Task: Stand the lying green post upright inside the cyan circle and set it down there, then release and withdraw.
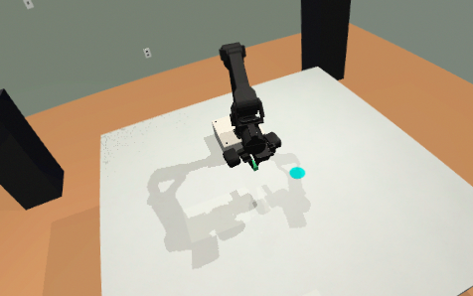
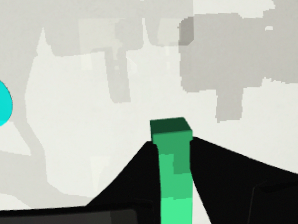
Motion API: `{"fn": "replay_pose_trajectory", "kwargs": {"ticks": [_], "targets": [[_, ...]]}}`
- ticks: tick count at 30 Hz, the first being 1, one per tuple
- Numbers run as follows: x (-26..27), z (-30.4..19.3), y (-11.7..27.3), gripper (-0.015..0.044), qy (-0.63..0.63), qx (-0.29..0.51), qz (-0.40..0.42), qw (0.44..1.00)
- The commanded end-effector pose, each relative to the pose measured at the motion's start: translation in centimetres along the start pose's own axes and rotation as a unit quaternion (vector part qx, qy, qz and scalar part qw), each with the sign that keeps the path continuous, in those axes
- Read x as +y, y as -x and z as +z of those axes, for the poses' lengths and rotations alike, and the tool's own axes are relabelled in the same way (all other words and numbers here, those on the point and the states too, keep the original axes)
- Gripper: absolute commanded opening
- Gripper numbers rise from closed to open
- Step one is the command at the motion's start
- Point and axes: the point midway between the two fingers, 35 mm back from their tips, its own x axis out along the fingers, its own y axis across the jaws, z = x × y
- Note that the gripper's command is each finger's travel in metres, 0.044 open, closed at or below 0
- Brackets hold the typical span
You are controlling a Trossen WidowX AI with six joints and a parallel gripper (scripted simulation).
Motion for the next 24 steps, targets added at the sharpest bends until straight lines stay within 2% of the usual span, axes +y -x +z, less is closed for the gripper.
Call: {"fn": "replay_pose_trajectory", "kwargs": {"ticks": [1,24], "targets": [[1.0,0.4,0.2,0.0023,0.036,-0.001,-0.002,0.999],[7.9,1.5,0.7,0.0023,0.255,-0.002,0.0,0.967]]}}
